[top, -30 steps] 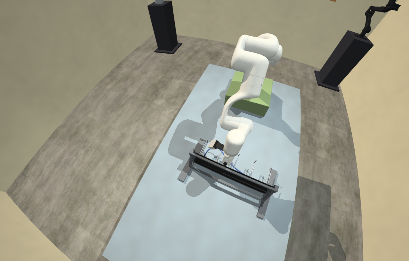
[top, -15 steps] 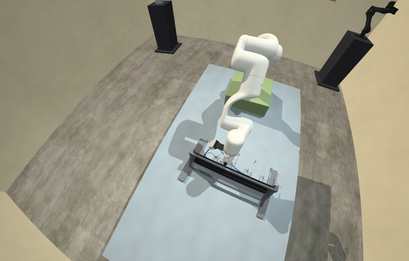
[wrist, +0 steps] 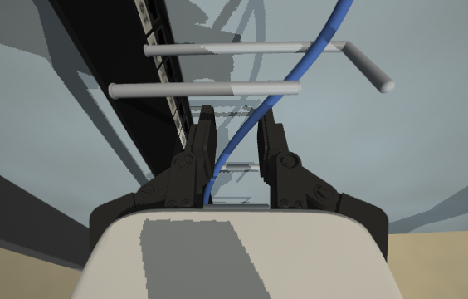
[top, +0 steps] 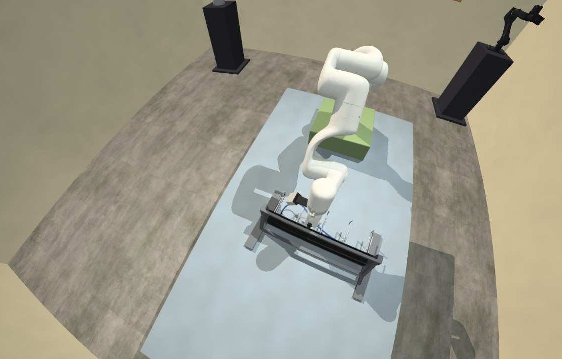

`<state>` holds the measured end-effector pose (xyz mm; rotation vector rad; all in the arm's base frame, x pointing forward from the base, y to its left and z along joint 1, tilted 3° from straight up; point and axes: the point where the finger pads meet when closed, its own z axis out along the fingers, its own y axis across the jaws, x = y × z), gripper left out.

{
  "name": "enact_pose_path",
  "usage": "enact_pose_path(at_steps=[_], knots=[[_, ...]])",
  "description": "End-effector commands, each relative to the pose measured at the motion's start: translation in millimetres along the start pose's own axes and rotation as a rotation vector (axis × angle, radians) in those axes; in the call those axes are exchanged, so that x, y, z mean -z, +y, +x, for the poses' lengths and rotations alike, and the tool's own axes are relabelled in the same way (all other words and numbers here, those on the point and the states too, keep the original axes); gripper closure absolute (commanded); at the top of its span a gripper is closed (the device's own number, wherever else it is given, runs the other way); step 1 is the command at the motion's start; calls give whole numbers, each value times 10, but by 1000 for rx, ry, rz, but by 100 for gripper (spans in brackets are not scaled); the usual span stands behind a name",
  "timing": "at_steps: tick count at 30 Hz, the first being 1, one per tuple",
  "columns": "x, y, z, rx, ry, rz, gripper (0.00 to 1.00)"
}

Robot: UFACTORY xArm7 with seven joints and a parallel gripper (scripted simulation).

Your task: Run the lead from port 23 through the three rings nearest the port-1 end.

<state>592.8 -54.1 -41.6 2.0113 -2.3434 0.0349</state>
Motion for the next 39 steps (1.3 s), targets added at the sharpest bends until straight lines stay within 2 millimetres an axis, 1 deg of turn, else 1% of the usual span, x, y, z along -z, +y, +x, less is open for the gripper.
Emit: enact_pose_path(at_steps=[1, 5, 9, 14, 19, 21, 31, 36, 39], knots=[[38, -21, -1, 0, 0, 6, 67], [58, -21, -1, 0, 0, 6, 67], [126, -21, -1, 0, 0, 6, 67], [265, -20, -1, 0, 0, 6, 67], [449, -19, 0, 0, 0, 6, 67], [449, -19, 0, 0, 0, 6, 67], [791, -17, 0, 0, 0, 6, 67], [885, -16, 0, 0, 0, 6, 67], [896, -16, 0, 0, 0, 6, 67]])
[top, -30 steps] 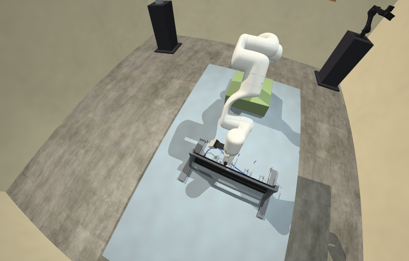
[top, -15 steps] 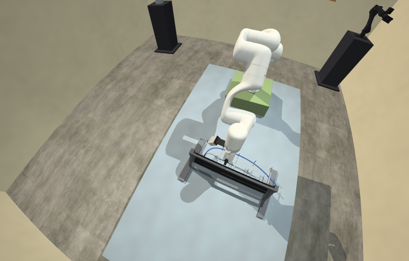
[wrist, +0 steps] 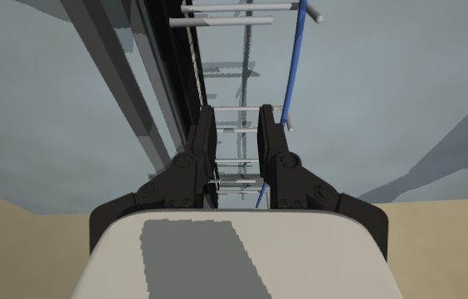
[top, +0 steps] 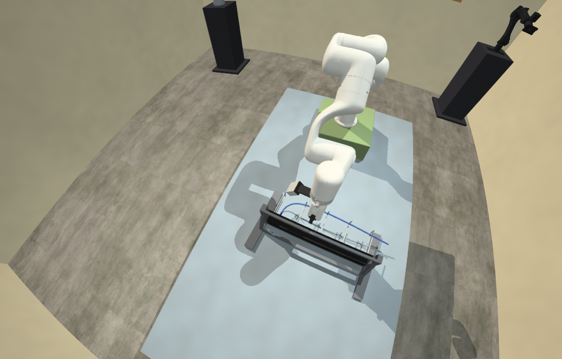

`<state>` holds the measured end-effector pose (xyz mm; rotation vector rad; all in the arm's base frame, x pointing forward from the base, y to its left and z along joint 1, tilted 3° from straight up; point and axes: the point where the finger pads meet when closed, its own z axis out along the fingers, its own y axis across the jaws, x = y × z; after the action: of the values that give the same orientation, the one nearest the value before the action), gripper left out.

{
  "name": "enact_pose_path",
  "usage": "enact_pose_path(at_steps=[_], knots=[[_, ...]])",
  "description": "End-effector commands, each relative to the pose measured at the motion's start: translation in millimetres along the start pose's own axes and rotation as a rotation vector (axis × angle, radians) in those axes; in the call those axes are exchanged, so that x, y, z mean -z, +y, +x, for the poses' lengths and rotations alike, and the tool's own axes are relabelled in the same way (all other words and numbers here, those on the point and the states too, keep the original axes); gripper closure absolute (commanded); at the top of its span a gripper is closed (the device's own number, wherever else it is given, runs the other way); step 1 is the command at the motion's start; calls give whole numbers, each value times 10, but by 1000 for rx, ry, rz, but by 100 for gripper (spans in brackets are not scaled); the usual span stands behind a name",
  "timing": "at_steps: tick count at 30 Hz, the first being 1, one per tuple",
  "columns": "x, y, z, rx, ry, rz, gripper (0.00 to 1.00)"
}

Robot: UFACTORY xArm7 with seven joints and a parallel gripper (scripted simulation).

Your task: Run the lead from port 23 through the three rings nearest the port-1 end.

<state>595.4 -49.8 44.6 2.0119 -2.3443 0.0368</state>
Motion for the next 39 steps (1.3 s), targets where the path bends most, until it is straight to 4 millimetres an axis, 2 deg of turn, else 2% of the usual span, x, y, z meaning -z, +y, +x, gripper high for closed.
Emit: enact_pose_path(at_steps=[1, 7, 8, 39], knots=[[41, -13, -1, 0, 0, 4, 67], [58, -13, -1, 0, 0, 4, 67], [58, -13, -1, 0, 0, 4, 100], [58, -13, -1, 0, 0, 4, 100]])
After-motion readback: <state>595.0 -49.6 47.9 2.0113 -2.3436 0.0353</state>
